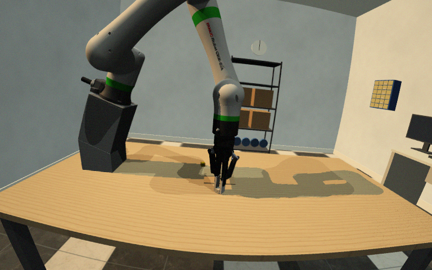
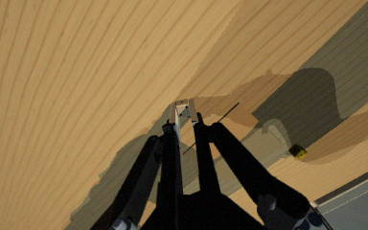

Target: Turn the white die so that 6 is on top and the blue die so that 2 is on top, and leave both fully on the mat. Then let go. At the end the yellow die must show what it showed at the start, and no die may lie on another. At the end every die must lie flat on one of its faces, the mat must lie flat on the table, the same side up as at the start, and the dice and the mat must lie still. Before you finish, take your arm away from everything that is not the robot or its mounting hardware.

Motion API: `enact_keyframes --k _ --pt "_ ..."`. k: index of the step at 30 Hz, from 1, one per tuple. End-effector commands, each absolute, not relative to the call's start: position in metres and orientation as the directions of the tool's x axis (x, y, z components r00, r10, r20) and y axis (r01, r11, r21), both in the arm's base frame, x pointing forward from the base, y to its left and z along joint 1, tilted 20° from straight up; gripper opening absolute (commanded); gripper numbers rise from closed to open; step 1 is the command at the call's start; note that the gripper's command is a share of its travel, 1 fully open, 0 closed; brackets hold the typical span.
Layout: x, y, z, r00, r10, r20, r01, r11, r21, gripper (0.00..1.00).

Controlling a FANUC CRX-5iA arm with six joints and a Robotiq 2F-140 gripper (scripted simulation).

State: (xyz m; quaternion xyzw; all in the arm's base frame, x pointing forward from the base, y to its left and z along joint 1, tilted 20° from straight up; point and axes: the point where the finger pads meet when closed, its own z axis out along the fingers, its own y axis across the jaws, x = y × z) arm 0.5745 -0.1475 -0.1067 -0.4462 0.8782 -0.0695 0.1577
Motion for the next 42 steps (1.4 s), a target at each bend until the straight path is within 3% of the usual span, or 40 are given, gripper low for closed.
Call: enact_keyframes --k 1,28,42 --pt "0.575 -0.148 -0.107 -0.552 -0.806 -0.215 -0.762 0.592 -0.263 0.09" --pt "0.574 -0.148 -0.105 -0.552 -0.806 -0.215 -0.762 0.592 -0.263 0.09" --pt "0.55 -0.149 -0.039 -0.552 -0.806 -0.215 -0.762 0.592 -0.263 0.09"
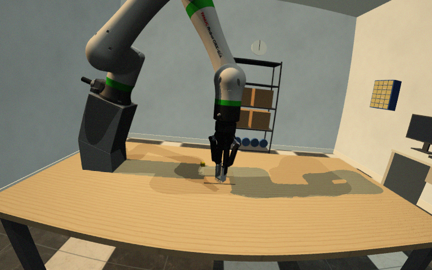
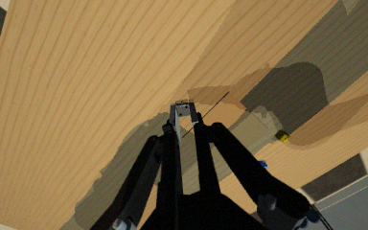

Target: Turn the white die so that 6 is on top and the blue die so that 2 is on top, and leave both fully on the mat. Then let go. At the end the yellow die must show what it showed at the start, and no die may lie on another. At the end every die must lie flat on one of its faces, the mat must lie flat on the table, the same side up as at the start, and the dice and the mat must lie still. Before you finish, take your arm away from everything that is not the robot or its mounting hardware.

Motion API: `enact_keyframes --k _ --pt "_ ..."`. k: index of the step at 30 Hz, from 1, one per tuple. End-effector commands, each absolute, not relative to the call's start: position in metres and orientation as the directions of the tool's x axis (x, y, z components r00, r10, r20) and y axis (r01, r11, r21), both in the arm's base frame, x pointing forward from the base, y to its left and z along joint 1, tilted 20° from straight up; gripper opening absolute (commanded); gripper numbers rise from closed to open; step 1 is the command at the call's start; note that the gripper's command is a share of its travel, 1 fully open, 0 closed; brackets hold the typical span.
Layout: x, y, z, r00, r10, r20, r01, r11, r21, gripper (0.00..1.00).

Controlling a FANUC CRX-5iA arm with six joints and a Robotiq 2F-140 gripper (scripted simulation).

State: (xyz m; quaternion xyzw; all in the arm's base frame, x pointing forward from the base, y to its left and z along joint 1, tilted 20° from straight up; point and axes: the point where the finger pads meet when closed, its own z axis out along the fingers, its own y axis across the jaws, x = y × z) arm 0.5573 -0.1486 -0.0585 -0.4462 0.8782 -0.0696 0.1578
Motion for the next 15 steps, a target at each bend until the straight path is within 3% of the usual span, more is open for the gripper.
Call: enact_keyframes --k 1,15 --pt "0.548 -0.149 -0.033 -0.552 -0.806 -0.215 -0.762 0.592 -0.263 0.09" --pt "0.541 -0.149 -0.013 -0.552 -0.806 -0.215 -0.762 0.592 -0.263 0.09"
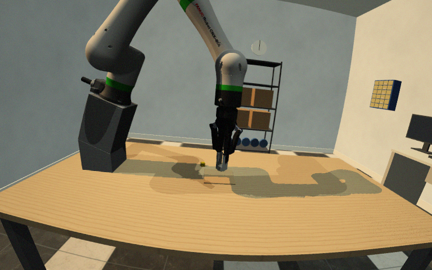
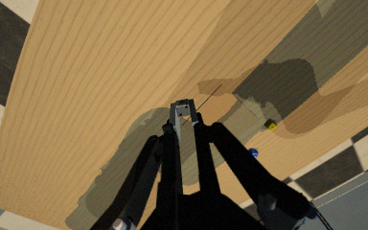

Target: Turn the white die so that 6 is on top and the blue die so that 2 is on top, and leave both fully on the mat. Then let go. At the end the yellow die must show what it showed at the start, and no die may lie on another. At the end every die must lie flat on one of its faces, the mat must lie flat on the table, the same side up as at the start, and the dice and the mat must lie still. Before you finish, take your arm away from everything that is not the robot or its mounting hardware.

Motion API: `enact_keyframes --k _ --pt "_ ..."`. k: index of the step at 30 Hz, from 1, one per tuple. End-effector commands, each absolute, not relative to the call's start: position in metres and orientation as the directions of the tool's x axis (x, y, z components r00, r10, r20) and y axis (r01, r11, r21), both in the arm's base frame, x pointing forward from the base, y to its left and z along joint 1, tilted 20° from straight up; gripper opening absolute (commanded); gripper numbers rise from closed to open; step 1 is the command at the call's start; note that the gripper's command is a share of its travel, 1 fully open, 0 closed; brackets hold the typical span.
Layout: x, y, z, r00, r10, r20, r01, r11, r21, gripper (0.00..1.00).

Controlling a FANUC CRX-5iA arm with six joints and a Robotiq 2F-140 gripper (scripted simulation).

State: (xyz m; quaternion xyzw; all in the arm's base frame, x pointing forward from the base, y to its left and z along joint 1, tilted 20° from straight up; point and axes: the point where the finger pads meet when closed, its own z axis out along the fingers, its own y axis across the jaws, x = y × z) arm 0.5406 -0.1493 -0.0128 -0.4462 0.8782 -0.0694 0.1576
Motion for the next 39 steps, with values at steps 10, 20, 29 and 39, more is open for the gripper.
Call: enact_keyframes --k 10,20,29,39 --pt "0.548 -0.147 -0.02 -0.685 -0.68 -0.261 -0.644 0.733 -0.217 0.09" --pt "0.546 -0.148 -0.022 -0.673 -0.676 -0.299 -0.645 0.735 -0.21 0.09" --pt "0.543 -0.151 -0.026 -0.563 -0.644 -0.518 -0.645 0.735 -0.212 0.09" --pt "0.541 -0.153 -0.029 -0.476 -0.602 -0.641 -0.646 0.734 -0.21 0.09"
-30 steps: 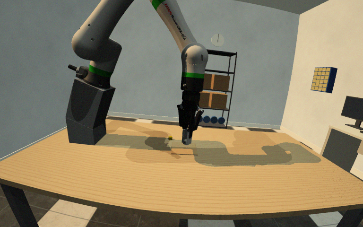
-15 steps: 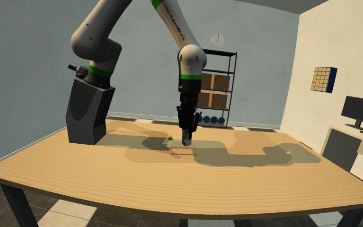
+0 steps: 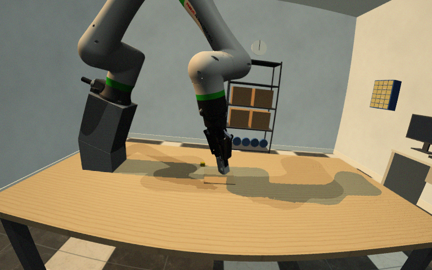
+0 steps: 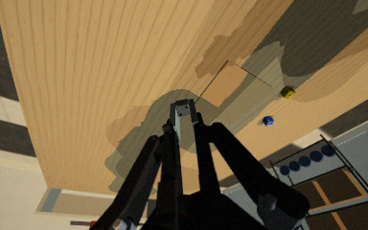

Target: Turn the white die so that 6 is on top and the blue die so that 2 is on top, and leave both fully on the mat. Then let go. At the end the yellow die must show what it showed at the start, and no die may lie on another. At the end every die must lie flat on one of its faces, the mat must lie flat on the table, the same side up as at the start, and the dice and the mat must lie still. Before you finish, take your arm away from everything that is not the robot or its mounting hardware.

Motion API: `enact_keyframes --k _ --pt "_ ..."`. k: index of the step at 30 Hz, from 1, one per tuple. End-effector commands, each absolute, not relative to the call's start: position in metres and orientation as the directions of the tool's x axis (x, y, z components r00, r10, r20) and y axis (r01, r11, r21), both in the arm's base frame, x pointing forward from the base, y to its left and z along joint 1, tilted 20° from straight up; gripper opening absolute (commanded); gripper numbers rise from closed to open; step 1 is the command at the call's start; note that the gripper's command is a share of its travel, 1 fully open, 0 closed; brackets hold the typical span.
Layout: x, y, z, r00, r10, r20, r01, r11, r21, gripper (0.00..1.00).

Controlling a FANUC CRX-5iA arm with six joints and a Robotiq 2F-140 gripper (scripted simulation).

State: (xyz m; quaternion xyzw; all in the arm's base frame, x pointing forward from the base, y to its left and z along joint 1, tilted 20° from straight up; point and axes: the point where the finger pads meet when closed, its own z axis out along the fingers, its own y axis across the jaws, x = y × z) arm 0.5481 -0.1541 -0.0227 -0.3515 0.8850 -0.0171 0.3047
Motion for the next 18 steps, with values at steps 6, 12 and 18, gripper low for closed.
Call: enact_keyframes --k 6,12,18 --pt "0.5407 -0.1541 -0.0295 -0.402 -0.563 -0.722 -0.645 0.734 -0.213 0.09" --pt "0.539 -0.156 -0.032 -0.318 -0.511 -0.798 -0.646 0.733 -0.212 0.09" --pt "0.5378 -0.1594 -0.033 -0.207 -0.44 -0.874 -0.642 0.735 -0.218 0.09"
